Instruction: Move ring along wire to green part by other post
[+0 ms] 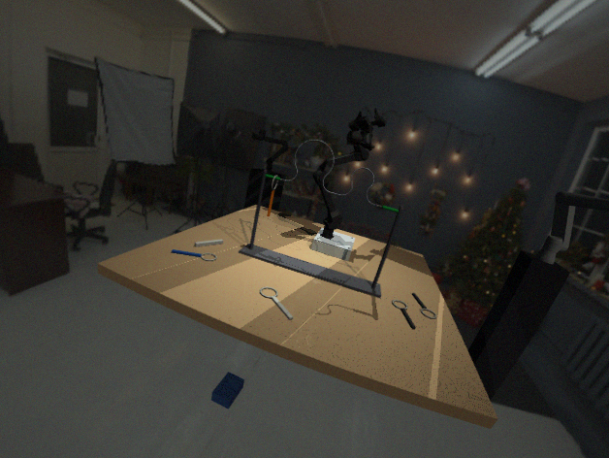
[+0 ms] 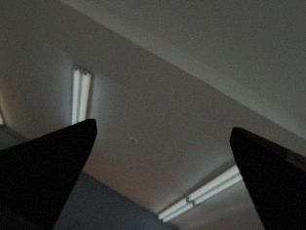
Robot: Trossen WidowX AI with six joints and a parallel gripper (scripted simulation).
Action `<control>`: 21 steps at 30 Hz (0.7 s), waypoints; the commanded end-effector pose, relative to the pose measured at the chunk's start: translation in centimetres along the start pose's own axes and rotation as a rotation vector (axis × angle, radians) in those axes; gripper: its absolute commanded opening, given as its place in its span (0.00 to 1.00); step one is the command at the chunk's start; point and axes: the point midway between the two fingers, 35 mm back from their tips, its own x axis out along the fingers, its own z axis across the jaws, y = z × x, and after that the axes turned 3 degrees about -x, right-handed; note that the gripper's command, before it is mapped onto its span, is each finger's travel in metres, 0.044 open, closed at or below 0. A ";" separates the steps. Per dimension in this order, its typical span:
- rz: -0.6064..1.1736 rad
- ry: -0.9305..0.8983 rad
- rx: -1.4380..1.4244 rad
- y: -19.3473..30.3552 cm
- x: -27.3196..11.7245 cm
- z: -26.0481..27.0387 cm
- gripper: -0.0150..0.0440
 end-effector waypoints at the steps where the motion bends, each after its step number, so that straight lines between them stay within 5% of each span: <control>1: 0.002 0.001 -0.002 0.1 0.0 0.0 0.89; 9: 0.108 0.066 -0.136 2.4 -1.4 -2.7 0.53; 21: 0.315 0.248 -0.523 2.9 -4.6 -8.6 0.53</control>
